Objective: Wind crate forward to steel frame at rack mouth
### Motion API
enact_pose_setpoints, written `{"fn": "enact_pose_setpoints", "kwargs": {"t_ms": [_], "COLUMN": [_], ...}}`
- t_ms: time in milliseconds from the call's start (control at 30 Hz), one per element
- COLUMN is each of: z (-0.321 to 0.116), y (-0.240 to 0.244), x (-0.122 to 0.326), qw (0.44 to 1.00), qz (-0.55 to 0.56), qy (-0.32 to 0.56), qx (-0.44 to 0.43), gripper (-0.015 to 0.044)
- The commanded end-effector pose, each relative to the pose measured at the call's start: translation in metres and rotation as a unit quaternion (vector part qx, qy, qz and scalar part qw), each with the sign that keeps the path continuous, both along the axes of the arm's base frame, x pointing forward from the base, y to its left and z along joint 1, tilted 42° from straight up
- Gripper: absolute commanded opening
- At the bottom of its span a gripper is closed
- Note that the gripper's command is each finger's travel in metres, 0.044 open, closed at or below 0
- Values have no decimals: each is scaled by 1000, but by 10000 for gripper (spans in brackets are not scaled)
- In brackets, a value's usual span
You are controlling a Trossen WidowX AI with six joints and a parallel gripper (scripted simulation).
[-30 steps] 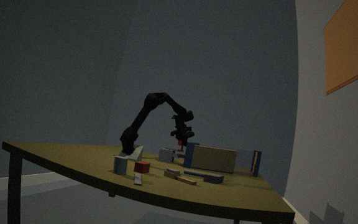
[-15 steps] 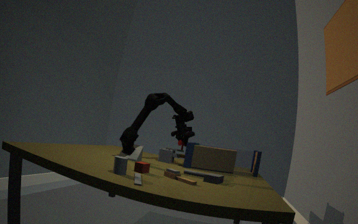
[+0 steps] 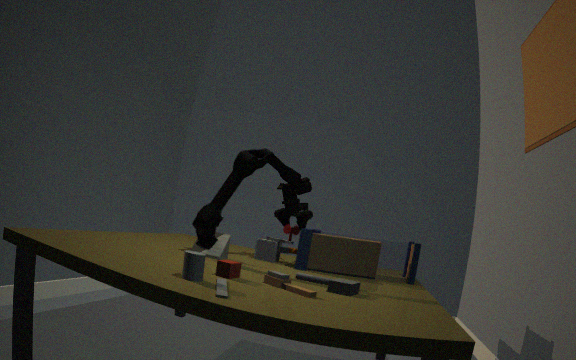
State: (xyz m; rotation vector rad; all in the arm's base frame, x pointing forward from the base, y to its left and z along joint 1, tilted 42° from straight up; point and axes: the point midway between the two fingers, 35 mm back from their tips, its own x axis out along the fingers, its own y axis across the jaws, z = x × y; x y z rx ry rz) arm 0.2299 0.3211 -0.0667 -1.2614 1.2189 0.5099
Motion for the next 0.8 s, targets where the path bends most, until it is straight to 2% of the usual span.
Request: {"fn": "enact_pose_setpoints", "kwargs": {"t_ms": [0, 267, 467, 600, 767], "z": [20, 51, 96, 93, 76], "y": [18, 38, 43, 46, 47], "x": [-1, -12, -40, -43, -121], "qw": [1000, 1000, 1000, 1000, 998], "qz": [1, 1, 1, 7, -9], "qy": [-8, -7, -5, -6, 15], "qx": [6, 6, 5, 5, -64], "gripper": [440, 440, 440, 440, 440]}}
